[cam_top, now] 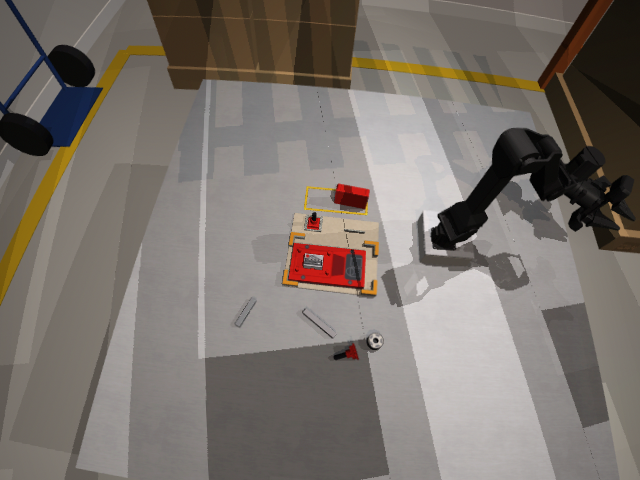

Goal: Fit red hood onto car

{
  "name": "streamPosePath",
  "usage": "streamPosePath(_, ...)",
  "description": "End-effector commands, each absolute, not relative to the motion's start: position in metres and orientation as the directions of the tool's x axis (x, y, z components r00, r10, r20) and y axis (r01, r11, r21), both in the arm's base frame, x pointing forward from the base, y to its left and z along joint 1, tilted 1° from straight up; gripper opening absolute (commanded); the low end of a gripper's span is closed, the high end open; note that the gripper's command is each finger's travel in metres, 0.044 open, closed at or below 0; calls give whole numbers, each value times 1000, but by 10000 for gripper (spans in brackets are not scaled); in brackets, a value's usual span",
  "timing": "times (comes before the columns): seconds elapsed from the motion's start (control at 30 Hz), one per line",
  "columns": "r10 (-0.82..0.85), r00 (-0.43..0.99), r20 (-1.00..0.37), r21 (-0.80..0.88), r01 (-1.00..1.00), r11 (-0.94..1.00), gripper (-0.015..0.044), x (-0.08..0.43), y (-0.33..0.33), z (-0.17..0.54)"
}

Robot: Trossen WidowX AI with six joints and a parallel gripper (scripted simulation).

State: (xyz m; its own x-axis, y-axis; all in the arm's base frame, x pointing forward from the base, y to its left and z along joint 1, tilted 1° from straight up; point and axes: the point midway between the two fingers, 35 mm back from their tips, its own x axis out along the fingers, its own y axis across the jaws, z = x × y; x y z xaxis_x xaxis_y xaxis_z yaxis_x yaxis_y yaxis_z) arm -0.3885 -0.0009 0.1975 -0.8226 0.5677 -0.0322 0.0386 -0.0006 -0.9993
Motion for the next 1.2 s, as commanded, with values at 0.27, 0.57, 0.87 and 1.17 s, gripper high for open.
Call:
streamPosePath(0.27,281,-951,-127,-945,30,-324,0,-386,-106,182)
streamPosePath(0.57,8,-979,-206,-818,168,-550,0,-353,-196,170)
streamPosePath(0.87,-265,-916,-300,-653,400,-643,0,-296,-279,158)
streamPosePath(1.17,-493,-753,-436,-320,641,-697,0,-211,-348,137)
